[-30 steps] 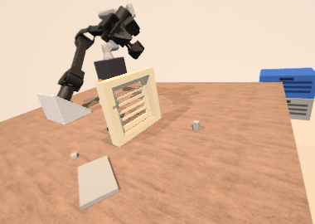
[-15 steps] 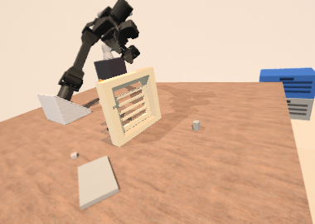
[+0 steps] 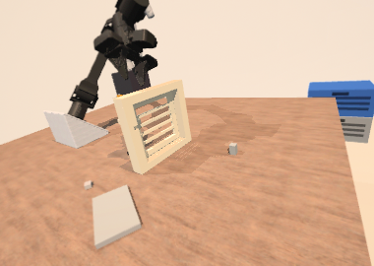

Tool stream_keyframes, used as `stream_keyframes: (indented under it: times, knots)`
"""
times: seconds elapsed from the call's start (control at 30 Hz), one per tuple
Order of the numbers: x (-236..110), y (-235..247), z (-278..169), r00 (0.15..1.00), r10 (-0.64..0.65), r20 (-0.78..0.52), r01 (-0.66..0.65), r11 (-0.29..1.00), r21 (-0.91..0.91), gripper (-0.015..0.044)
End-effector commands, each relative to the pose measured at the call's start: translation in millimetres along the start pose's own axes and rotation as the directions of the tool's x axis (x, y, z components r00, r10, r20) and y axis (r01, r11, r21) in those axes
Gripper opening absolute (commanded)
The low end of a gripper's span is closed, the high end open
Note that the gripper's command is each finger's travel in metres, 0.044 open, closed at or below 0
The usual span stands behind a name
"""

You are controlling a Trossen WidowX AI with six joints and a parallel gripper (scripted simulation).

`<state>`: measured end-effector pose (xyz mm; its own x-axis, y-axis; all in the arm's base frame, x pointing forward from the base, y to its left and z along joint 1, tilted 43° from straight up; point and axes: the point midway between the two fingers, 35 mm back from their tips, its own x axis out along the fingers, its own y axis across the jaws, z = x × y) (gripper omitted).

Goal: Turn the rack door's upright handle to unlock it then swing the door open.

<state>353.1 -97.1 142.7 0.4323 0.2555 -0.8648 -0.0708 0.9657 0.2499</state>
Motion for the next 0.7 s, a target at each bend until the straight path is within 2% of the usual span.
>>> stream_keyframes:
  times: [0.0,0.33,0.67]
  knots:
    - [5,-7,-5,0.997,0.054,-0.056,-0.052,0.998,0.029,0.0284]
    - [10,-20,-23,0.957,0.228,-0.177,-0.203,0.968,0.149,0.0284]
    - [8,-32,-35,0.884,0.413,-0.219,-0.345,0.892,0.291,0.0284]
